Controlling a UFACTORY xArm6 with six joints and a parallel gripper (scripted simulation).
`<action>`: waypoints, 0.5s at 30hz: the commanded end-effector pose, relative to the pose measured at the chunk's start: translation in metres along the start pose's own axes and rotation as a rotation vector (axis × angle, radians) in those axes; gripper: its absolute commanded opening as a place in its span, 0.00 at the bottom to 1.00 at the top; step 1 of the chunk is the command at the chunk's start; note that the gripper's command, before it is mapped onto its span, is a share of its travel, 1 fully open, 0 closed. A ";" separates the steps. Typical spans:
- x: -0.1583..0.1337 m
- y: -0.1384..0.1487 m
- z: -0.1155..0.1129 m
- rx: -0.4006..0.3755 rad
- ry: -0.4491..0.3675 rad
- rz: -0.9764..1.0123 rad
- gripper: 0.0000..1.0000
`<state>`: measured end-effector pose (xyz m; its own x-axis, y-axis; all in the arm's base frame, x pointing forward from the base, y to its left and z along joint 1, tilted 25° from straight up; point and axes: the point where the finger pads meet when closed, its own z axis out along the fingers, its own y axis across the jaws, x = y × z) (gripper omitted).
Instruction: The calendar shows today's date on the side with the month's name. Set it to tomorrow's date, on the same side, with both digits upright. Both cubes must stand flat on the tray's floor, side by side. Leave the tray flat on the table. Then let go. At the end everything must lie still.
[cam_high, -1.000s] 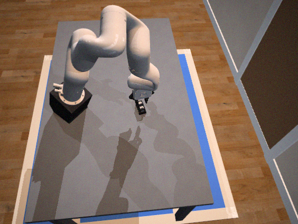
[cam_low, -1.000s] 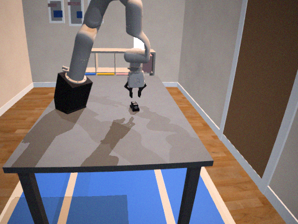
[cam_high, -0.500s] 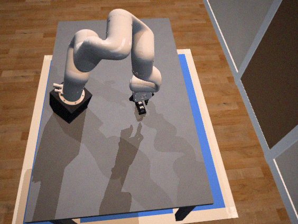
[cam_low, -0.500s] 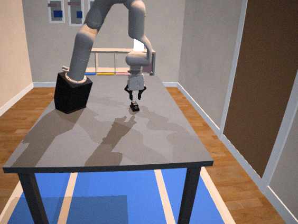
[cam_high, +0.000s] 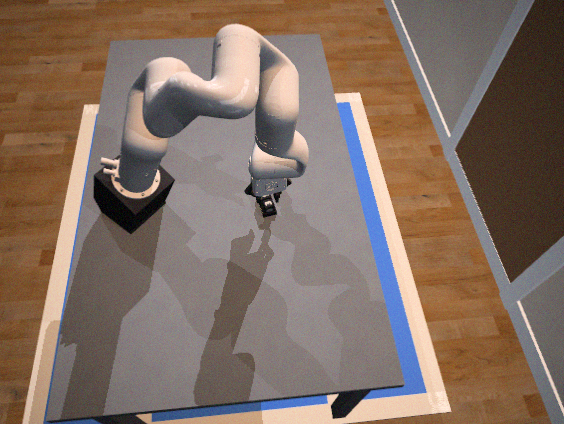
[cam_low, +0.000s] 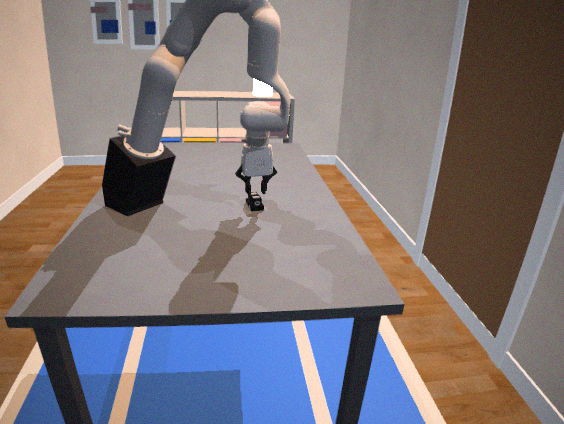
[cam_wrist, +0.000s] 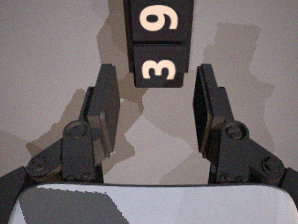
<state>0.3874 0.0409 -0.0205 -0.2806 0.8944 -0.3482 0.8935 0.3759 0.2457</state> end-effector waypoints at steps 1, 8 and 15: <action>0.000 0.001 0.004 -0.004 0.000 0.000 0.49; 0.000 0.001 0.006 -0.004 0.000 0.000 0.49; 0.000 0.001 0.006 -0.004 0.000 0.000 0.49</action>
<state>0.3898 0.0395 -0.0260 -0.2803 0.8945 -0.3484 0.8930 0.3761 0.2471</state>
